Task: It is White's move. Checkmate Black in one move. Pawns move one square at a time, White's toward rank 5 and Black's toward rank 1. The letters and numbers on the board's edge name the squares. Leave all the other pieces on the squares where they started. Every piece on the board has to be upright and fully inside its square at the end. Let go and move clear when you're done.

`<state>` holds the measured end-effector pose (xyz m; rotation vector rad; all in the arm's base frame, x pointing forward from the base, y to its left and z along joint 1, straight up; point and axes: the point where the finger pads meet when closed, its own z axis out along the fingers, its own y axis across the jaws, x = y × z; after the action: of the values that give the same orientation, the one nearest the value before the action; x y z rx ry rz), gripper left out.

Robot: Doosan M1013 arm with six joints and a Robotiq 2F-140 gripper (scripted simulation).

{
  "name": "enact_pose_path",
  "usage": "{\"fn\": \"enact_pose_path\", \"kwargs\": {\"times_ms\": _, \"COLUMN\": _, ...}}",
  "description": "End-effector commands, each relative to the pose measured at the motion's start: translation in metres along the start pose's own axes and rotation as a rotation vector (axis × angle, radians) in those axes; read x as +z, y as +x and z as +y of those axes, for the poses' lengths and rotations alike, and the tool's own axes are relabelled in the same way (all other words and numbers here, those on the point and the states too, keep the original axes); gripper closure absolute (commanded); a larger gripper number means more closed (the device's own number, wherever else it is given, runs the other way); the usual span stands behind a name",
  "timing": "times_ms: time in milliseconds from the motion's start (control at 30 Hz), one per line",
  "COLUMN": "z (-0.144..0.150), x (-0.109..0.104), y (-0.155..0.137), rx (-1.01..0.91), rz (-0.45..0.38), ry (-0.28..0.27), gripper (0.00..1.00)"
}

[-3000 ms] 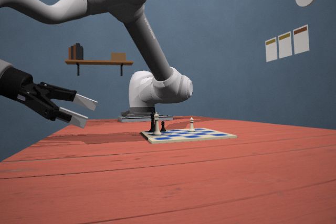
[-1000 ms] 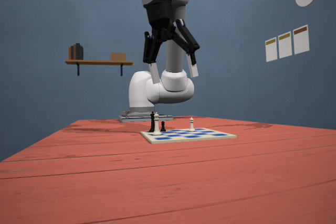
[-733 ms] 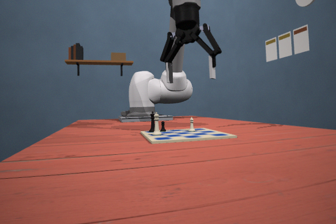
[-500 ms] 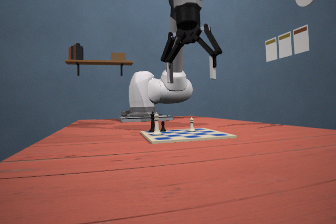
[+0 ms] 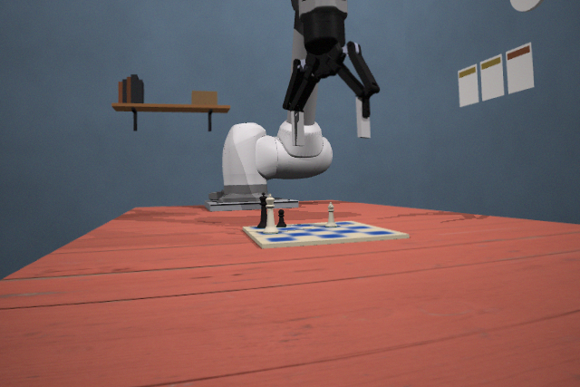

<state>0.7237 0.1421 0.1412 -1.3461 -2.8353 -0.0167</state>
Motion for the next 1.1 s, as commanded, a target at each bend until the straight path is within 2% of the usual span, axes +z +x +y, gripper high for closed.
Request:
{"fn": "enact_pose_path", "kwargs": {"times_ms": 0, "z": 0.000, "x": 0.005, "y": 0.000, "rx": 0.279, "rz": -0.006, "ry": 0.003, "gripper": 0.00}}
{"fn": "enact_pose_path", "kwargs": {"times_ms": 100, "z": 0.000, "x": 0.010, "y": 0.000, "rx": 0.453, "rz": -0.002, "ry": 0.001, "gripper": 0.00}}
{"fn": "enact_pose_path", "kwargs": {"times_ms": 167, "z": 0.000, "x": 0.010, "y": 0.000, "rx": 0.453, "rz": -0.002, "ry": 0.001, "gripper": 0.00}}
{"fn": "enact_pose_path", "kwargs": {"times_ms": 200, "z": 0.000, "x": 0.012, "y": 0.000, "rx": 0.624, "rz": -0.003, "ry": 0.002, "gripper": 0.00}}
{"fn": "enact_pose_path", "kwargs": {"times_ms": 633, "z": -0.001, "x": 0.024, "y": 0.000, "rx": 1.371, "rz": -0.011, "ry": 0.003, "gripper": 0.00}}
{"fn": "enact_pose_path", "kwargs": {"times_ms": 667, "z": -0.001, "x": 0.024, "y": 0.000, "rx": 1.381, "rz": -0.012, "ry": 0.003, "gripper": 0.78}}
{"fn": "enact_pose_path", "kwargs": {"times_ms": 1067, "z": -0.001, "x": 0.024, "y": 0.000, "rx": 1.381, "rz": -0.012, "ry": 0.003, "gripper": 0.78}}
